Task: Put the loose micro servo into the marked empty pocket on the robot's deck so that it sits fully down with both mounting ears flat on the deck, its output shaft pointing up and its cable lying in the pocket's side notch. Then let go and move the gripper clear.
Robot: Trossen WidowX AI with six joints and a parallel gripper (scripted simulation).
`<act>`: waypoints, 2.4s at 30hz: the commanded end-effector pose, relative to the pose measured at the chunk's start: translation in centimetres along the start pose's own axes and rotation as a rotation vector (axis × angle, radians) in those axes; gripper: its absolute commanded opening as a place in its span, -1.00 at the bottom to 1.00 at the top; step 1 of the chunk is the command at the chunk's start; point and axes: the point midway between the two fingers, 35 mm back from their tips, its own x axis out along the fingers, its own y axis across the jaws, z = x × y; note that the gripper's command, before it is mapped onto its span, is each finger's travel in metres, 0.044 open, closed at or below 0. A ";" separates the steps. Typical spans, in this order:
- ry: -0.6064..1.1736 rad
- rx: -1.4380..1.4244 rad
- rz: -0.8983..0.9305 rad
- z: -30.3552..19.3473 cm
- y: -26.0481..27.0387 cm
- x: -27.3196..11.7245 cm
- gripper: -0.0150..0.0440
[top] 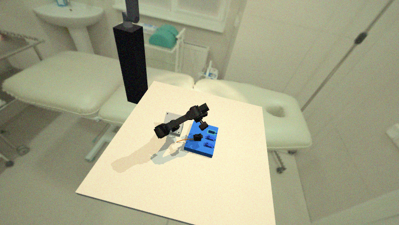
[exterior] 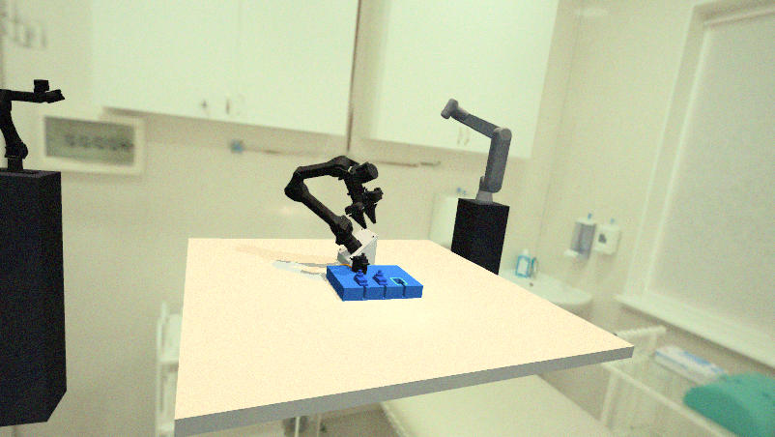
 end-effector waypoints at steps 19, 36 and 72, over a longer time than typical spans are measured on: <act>0.466 0.472 -0.189 -5.1 -2.1 6.4 1.00; 0.468 0.476 -0.192 -6.4 -2.3 9.0 1.00; 0.468 0.476 -0.192 -6.7 -2.4 9.5 -0.49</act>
